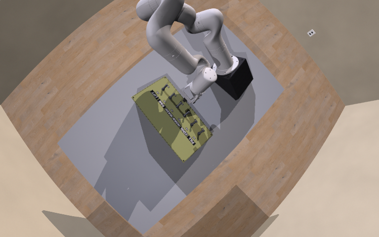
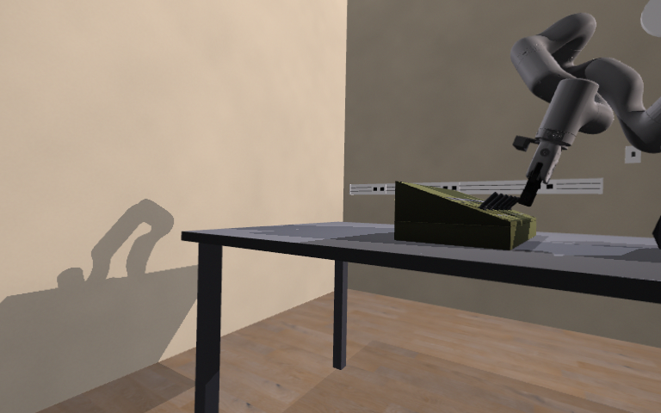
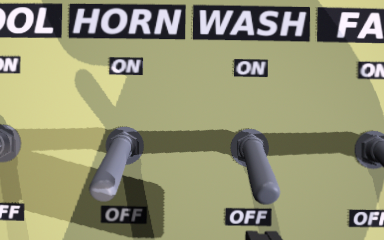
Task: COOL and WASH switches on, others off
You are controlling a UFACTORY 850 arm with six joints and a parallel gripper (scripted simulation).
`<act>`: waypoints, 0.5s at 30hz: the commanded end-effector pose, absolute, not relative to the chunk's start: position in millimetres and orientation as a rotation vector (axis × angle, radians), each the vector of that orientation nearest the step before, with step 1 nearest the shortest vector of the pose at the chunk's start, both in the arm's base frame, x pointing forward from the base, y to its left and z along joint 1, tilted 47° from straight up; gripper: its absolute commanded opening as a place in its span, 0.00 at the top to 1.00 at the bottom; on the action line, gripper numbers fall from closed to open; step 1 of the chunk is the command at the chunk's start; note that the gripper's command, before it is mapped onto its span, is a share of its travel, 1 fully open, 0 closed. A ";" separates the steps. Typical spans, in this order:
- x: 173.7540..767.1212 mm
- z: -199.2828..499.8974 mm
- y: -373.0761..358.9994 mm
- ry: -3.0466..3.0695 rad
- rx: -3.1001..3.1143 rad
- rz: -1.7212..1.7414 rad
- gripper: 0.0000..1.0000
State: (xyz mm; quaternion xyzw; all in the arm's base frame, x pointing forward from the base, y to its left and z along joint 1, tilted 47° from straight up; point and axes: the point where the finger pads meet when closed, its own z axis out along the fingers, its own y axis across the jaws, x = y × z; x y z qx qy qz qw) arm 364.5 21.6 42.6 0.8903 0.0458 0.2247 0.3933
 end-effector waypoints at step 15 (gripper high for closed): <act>370.9 45.2 23.9 0.116 2.260 0.572 1.00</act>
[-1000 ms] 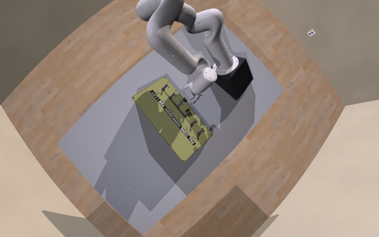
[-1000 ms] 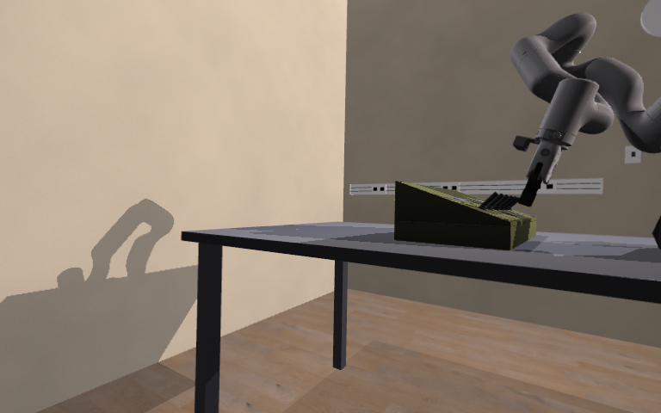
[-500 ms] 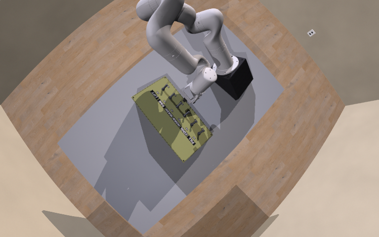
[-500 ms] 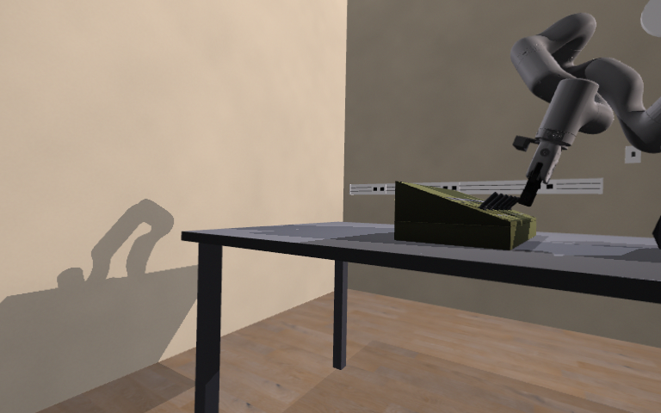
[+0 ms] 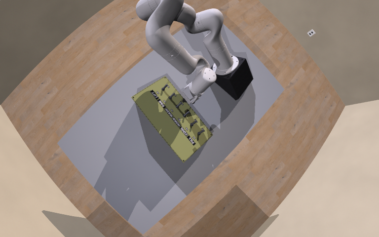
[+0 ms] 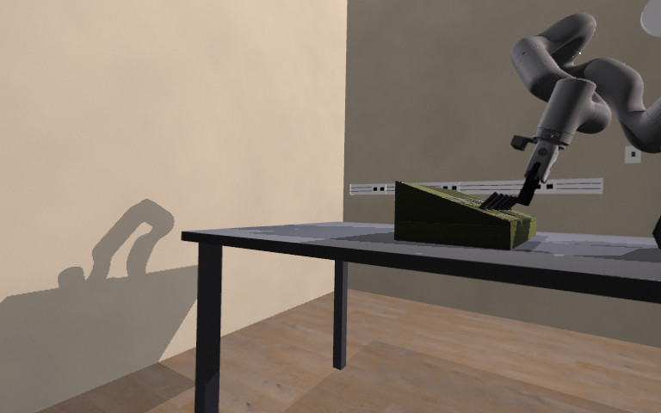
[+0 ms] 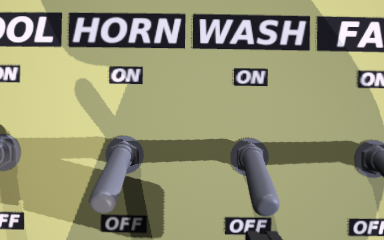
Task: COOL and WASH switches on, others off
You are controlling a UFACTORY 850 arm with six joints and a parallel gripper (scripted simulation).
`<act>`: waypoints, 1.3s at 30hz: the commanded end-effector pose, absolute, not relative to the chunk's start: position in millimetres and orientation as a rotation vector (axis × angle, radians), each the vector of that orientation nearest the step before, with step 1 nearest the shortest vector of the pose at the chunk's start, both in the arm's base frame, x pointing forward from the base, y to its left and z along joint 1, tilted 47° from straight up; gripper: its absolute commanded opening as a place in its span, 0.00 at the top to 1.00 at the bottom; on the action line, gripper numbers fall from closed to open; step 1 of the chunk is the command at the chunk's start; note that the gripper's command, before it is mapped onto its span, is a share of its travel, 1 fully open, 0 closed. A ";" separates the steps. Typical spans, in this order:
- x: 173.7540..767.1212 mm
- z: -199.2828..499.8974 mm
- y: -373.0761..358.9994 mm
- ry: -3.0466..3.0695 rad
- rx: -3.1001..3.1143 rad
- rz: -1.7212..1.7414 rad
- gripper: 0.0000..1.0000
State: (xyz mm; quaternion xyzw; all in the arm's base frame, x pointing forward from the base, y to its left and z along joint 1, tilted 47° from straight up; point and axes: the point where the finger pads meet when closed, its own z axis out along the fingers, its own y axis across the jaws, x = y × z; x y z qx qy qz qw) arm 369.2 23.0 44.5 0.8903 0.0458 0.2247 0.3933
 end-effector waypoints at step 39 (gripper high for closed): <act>395.8 55.4 31.1 0.116 2.260 0.572 1.00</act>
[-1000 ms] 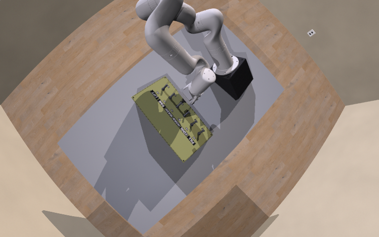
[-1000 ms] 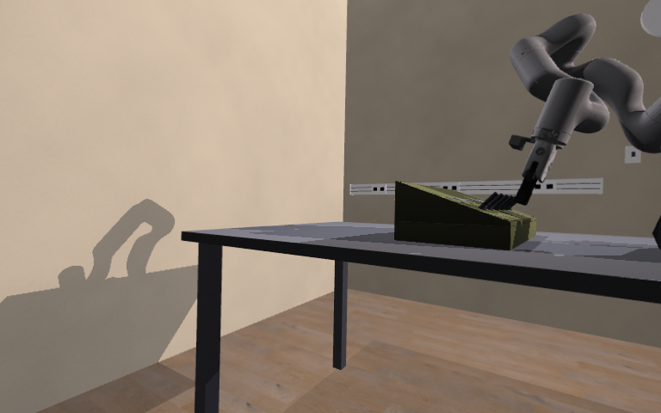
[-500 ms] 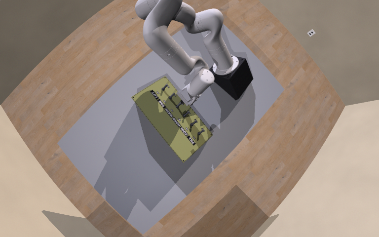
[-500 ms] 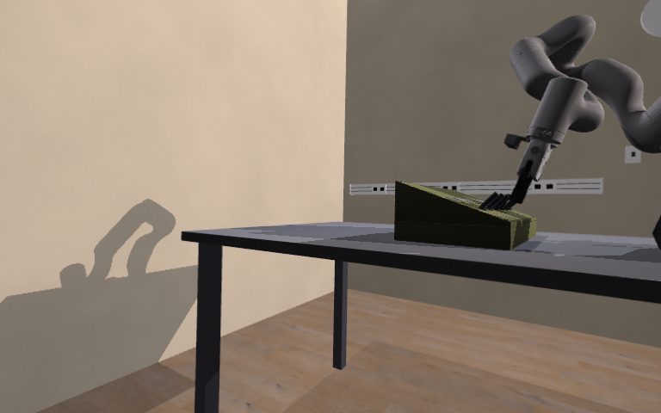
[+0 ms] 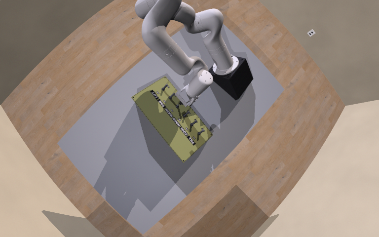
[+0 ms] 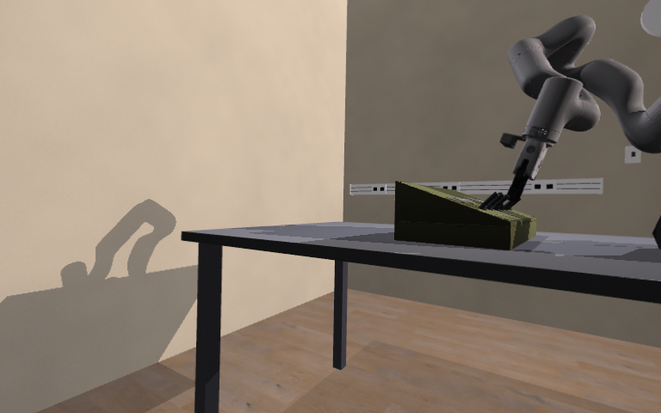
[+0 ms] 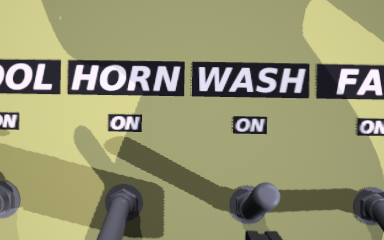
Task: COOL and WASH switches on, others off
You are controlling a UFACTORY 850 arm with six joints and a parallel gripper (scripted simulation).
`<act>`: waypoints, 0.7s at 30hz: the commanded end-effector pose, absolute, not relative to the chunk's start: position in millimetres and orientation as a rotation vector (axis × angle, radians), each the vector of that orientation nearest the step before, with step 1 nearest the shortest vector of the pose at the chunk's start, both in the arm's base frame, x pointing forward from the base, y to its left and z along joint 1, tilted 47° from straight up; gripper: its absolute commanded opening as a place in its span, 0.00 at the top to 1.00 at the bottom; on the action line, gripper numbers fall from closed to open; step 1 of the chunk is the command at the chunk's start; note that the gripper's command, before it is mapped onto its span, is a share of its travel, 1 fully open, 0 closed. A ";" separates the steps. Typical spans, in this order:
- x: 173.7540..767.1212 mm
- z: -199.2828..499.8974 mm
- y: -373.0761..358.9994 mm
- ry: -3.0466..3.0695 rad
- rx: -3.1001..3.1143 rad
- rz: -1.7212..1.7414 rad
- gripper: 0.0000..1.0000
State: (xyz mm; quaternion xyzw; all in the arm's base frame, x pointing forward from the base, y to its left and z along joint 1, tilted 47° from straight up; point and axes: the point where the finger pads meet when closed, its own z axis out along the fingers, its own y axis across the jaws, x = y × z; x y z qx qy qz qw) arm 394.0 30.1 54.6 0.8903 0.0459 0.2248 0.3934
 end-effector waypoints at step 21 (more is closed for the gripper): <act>398.6 56.5 31.9 0.116 2.260 0.572 1.00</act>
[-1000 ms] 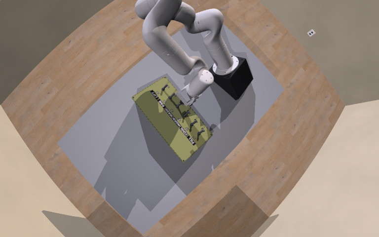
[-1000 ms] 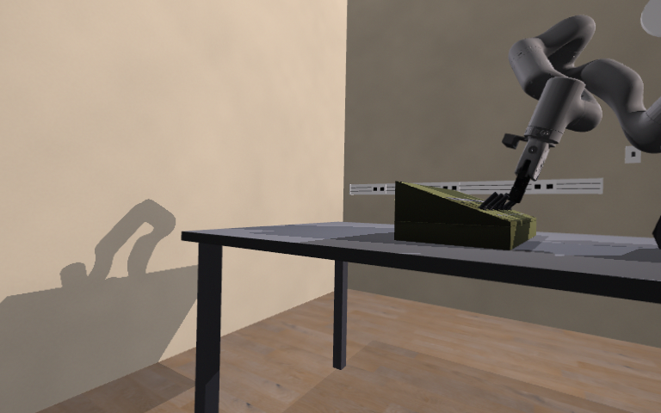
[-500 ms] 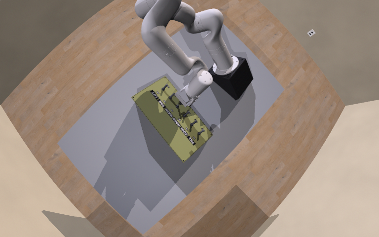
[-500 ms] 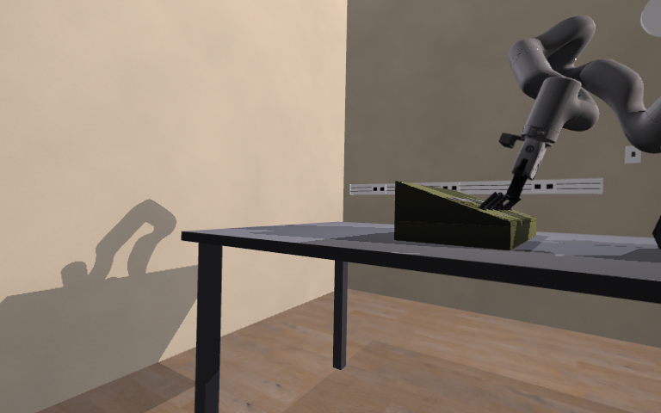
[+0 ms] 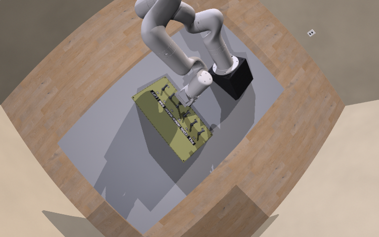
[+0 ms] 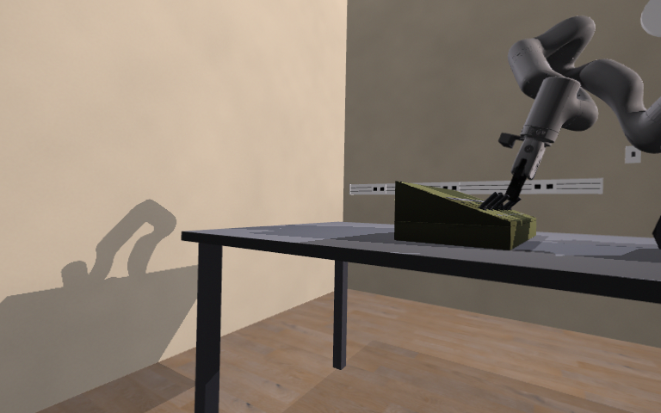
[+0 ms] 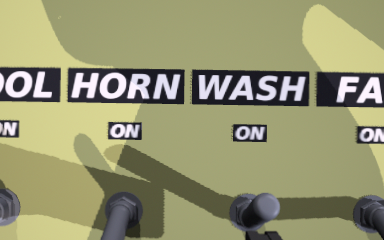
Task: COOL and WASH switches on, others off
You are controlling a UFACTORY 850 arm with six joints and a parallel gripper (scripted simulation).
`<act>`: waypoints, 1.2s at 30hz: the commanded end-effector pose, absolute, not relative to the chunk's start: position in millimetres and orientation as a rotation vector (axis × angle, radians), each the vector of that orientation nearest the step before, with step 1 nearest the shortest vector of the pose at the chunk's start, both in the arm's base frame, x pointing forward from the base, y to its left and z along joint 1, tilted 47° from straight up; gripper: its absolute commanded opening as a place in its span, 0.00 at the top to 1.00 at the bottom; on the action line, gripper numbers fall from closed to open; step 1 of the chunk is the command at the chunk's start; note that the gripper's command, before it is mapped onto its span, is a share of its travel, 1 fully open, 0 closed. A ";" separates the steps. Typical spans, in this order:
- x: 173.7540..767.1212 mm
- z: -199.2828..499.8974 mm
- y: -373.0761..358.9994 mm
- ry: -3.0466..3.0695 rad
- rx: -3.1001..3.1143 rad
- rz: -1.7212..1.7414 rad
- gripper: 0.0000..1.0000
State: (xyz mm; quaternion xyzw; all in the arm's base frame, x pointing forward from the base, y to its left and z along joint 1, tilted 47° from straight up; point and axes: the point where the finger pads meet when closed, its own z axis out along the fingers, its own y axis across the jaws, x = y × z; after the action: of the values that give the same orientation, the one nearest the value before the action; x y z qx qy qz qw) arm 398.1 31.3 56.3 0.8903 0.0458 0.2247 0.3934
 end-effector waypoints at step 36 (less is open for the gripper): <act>376.0 67.1 46.1 0.116 2.260 0.572 1.00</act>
State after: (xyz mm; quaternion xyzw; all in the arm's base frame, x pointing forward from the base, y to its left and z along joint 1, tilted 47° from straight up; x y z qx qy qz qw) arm 382.1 35.3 57.9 0.8904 0.0459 0.2248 0.3932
